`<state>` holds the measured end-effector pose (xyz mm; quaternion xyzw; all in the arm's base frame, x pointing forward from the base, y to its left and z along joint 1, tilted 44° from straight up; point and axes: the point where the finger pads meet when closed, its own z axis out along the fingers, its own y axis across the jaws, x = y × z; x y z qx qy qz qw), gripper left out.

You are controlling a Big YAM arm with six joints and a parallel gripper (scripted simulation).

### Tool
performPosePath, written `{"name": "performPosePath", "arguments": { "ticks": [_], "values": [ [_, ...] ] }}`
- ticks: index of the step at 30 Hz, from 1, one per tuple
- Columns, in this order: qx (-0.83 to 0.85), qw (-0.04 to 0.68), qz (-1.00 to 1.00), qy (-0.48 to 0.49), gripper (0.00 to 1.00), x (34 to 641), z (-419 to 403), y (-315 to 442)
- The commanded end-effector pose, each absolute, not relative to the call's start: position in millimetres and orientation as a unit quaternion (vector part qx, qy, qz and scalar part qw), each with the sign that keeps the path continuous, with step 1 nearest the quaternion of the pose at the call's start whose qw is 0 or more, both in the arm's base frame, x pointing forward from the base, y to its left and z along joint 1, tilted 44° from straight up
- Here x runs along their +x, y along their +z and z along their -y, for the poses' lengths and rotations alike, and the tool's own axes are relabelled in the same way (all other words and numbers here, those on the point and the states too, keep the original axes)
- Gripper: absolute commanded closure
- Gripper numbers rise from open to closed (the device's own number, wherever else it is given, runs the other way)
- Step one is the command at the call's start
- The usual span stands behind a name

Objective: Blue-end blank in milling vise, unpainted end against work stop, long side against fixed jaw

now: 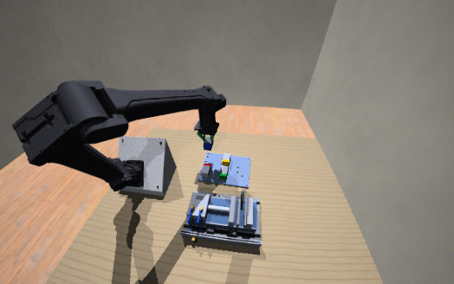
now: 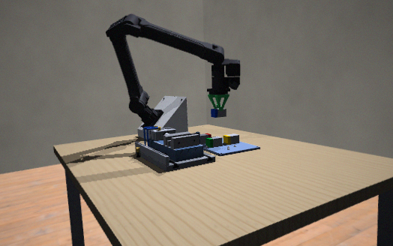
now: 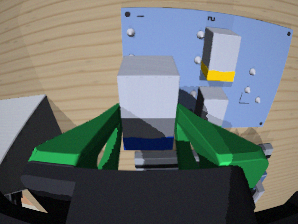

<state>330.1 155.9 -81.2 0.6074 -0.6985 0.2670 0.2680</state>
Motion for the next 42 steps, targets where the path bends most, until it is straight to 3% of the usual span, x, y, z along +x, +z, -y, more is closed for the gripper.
{"name": "performPosePath", "arguments": {
  "ticks": [1,18,30,42],
  "values": [
    [0.61,0.235,0.708,0.267,1.0,355.7,-176.2,-63.6],
    [0.615,0.231,0.708,0.259,1.0,418.9,-124.6,-12.1],
    [0.62,0.233,0.701,0.263,1.0,480.9,-26.0,75.2],
    [0.618,0.246,0.696,0.271,1.0,497.9,50.4,137.5]
  ]
}}
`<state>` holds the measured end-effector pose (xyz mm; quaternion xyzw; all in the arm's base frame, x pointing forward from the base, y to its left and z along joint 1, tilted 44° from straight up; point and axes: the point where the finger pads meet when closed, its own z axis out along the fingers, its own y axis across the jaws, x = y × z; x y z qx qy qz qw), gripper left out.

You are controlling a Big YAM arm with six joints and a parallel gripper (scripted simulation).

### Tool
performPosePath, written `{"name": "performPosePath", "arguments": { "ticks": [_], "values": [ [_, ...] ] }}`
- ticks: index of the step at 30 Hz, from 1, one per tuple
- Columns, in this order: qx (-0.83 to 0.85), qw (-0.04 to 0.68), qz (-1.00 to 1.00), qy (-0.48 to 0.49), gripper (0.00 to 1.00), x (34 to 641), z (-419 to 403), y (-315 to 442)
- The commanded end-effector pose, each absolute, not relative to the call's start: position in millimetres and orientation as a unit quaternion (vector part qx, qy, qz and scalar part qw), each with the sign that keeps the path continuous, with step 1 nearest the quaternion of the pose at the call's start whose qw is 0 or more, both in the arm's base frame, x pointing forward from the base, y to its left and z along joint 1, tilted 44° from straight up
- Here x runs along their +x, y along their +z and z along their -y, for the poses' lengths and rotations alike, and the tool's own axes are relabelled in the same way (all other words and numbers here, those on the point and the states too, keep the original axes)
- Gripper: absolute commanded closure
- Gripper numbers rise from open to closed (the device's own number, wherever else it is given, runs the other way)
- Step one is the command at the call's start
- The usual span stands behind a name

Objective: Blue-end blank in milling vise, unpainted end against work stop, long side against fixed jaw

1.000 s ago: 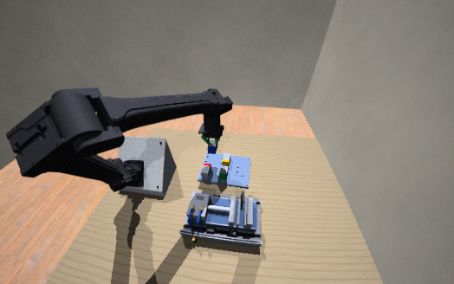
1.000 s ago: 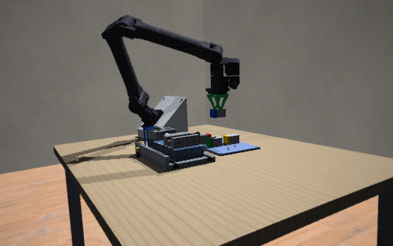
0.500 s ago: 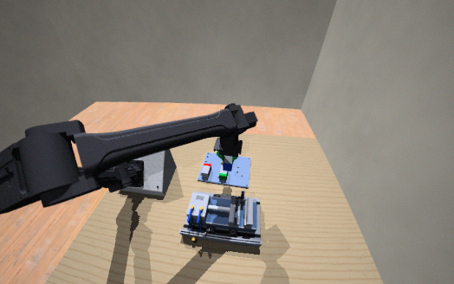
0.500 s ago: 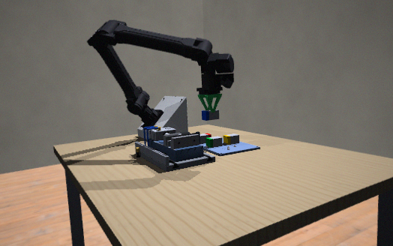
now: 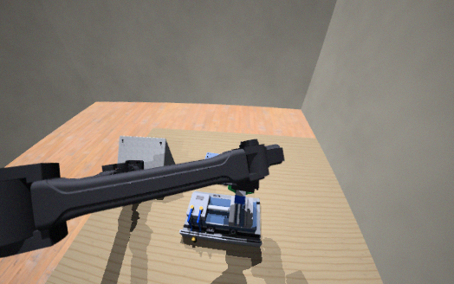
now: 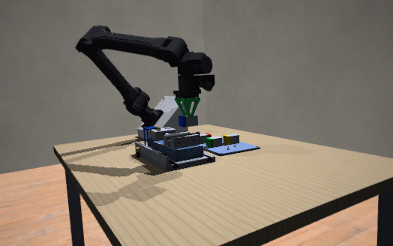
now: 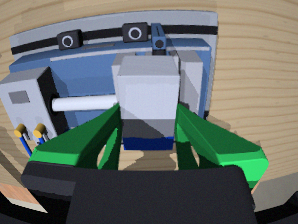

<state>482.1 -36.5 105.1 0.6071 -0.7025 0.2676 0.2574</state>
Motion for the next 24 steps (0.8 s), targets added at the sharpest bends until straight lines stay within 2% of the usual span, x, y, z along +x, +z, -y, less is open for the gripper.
{"name": "performPosePath", "arguments": {
  "ticks": [1,7,24],
  "values": [
    [0.618,0.247,0.695,0.272,1.0,498.3,55.5,141.7],
    [0.616,0.25,0.695,0.274,1.0,499.5,73.9,156.6],
    [0.632,0.254,0.679,0.273,1.0,498.0,58.3,149.4]
  ]
}}
